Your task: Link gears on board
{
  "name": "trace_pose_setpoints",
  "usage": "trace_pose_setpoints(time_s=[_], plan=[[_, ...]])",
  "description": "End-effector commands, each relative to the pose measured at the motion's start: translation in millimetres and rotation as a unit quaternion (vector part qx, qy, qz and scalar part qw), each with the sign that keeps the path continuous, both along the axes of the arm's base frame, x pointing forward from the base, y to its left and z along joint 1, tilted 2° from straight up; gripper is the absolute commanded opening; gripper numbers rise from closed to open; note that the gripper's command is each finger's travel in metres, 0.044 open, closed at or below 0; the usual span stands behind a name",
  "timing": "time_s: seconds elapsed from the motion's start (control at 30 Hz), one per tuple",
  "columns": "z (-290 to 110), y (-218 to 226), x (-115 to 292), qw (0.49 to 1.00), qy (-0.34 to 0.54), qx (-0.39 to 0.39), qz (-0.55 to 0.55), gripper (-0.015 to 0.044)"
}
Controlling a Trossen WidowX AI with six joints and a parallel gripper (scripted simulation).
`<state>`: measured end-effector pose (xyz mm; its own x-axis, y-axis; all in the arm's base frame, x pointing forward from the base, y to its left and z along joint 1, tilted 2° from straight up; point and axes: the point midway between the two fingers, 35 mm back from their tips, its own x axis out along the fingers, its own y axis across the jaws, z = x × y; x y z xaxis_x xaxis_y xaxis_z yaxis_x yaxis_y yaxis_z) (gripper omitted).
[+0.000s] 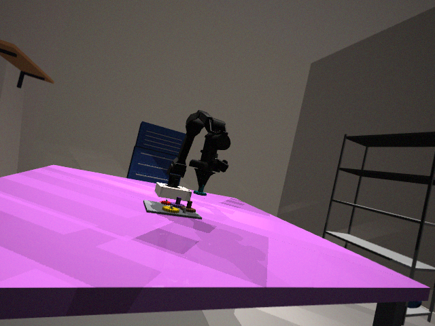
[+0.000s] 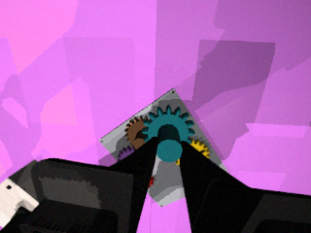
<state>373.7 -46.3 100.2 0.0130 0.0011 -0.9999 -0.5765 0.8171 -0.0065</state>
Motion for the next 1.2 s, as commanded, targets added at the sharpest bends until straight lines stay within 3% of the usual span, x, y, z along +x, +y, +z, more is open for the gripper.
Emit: trace_pose_setpoints(time_s=[0.0, 0.53, 1.17], plan=[[-8.8, -10.2, -4.8, 1.0, 0.002, -0.002, 0.001, 0.0], [-33.2, -39.4, -18.6, 1.0, 0.003, -0.003, 0.001, 0.0], [-29.5, -39.8, -18.6, 1.0, 0.003, -0.003, 0.03, 0.0]])
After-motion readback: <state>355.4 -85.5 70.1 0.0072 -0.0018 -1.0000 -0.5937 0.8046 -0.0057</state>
